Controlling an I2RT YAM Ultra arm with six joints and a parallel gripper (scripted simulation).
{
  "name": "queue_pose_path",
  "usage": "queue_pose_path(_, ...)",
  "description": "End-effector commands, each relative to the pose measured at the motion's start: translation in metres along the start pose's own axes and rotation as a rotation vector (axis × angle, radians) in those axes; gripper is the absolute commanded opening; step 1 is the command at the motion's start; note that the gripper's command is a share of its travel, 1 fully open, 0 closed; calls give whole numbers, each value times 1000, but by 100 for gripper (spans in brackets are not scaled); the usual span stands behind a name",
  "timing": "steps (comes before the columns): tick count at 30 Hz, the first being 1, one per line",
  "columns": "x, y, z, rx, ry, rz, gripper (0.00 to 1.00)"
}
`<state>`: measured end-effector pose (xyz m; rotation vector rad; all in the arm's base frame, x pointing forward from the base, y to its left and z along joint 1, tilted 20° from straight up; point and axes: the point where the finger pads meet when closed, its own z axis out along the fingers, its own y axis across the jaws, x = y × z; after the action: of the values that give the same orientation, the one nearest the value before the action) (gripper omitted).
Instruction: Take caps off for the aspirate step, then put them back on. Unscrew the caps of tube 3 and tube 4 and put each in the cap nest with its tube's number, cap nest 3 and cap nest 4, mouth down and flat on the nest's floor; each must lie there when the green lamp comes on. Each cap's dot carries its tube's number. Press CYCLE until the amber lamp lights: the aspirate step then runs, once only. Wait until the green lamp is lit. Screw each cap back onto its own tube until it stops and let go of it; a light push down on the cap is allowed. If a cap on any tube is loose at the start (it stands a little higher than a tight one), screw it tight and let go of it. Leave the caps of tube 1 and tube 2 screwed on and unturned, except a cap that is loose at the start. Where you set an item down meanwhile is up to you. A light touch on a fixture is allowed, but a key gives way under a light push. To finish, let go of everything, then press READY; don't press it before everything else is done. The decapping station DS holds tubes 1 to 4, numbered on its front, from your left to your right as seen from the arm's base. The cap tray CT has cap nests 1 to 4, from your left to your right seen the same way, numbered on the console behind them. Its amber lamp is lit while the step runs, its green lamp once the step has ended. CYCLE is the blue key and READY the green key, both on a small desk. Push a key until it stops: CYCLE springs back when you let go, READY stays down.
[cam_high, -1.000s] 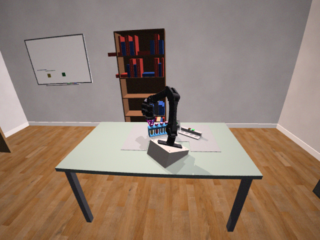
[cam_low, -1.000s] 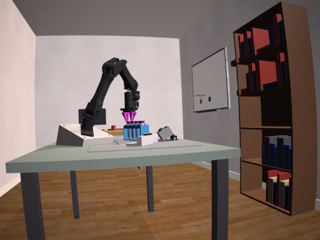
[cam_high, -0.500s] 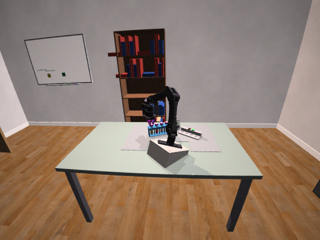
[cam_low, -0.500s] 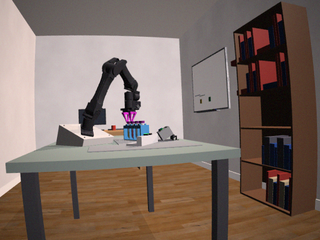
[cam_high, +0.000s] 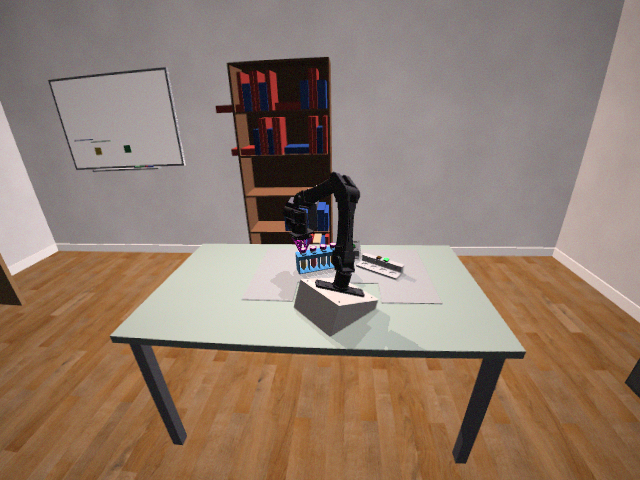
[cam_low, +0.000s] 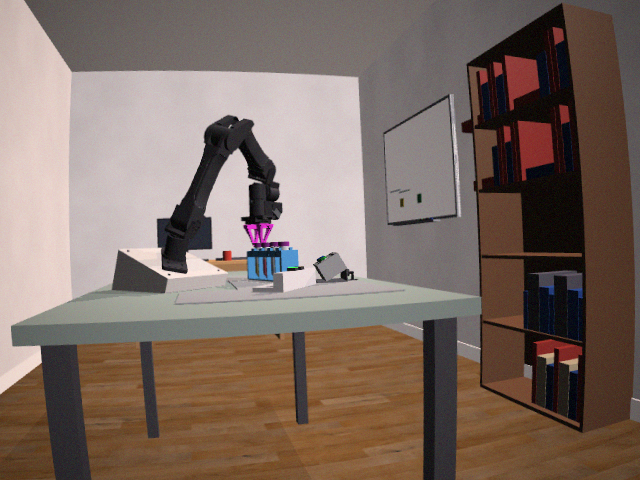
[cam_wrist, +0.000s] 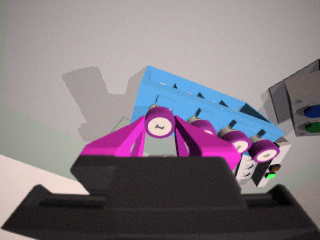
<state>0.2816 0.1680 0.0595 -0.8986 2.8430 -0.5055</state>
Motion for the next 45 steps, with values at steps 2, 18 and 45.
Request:
queue_pose_path(2,-3,0,-3,-4,-16,128,0)
queue_pose_path(18,-3,0,-3,-4,-16,128,0)
queue_pose_path(45,-3,0,-27,-4,-16,128,49)
